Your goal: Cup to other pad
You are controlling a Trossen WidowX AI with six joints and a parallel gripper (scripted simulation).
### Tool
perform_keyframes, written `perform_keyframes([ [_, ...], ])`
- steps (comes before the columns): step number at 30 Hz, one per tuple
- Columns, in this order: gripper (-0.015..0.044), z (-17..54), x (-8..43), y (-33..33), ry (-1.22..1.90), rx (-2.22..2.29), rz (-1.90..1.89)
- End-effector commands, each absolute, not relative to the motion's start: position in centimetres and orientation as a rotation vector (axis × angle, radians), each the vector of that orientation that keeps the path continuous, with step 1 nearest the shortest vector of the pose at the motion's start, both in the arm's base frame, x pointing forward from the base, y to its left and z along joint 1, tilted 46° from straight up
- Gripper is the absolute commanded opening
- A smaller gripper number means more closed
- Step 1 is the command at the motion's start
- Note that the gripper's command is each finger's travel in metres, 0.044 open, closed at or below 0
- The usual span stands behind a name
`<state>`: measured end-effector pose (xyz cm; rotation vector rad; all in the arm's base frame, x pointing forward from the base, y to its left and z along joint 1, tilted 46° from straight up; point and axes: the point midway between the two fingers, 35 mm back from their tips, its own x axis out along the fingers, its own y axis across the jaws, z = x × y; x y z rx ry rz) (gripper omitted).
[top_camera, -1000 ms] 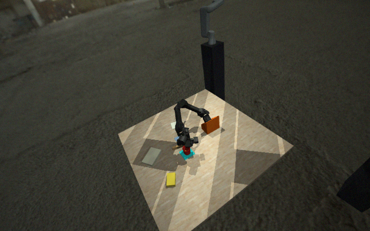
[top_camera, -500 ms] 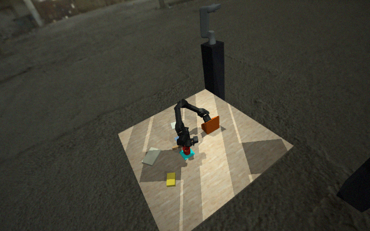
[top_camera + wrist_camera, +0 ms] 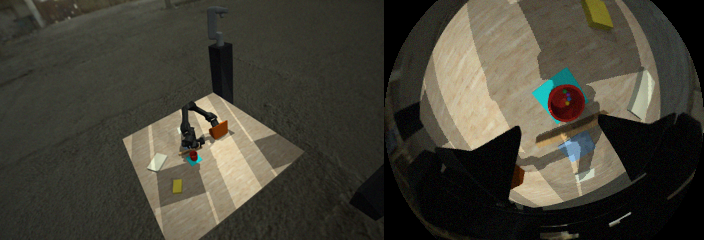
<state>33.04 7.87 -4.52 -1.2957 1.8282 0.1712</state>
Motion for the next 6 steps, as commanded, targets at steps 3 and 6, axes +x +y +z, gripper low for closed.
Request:
perform_keyframes([
  [3,0.044,-4.52,33.04,7.87,1.828,-1.296,0.171],
  [6,0.044,-4.52,33.04,7.87,1.828,-1.296,0.171],
])
